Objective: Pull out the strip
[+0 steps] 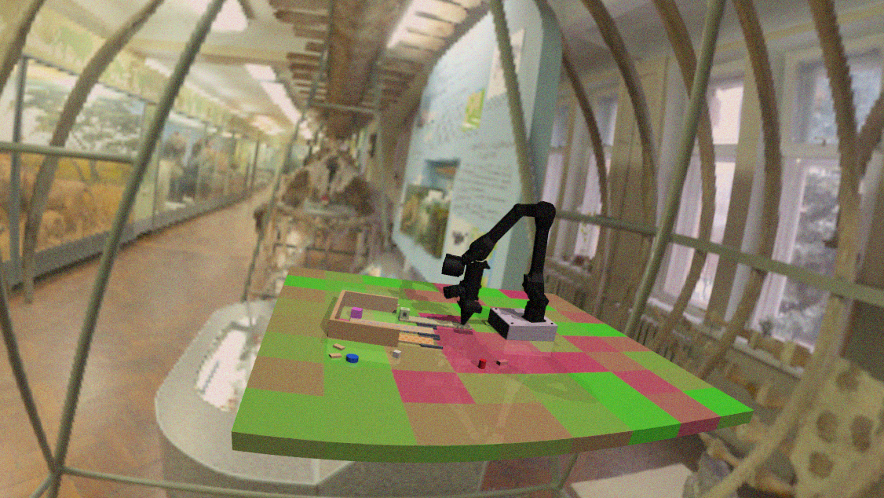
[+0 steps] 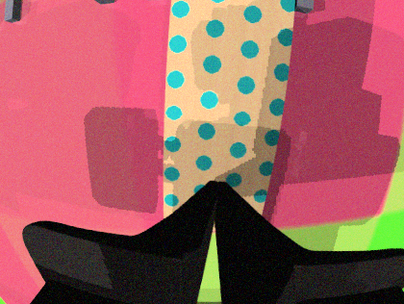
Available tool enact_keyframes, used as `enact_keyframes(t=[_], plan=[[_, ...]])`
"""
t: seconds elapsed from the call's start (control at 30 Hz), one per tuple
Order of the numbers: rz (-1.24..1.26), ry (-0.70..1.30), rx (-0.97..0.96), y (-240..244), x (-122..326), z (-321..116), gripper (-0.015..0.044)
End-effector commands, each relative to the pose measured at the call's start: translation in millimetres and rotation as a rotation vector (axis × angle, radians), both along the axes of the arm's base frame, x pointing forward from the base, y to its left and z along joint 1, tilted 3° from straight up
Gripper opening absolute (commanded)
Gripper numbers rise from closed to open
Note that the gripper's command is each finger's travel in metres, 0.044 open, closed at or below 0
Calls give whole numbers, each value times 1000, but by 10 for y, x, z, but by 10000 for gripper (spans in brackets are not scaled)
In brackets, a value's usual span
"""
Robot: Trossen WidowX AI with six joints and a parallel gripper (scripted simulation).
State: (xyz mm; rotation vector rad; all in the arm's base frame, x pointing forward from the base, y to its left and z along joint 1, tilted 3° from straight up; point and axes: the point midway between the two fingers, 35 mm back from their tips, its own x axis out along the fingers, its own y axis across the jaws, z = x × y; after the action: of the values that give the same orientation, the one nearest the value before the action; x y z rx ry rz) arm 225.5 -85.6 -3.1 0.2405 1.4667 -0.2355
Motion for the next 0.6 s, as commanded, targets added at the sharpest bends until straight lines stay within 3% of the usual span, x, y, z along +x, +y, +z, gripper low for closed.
enact_keyframes(t=[0.0, 0.57], plan=[[5, 27, 13, 57, -146, -61, 0], [5, 28, 14, 107, -305, -73, 0]])
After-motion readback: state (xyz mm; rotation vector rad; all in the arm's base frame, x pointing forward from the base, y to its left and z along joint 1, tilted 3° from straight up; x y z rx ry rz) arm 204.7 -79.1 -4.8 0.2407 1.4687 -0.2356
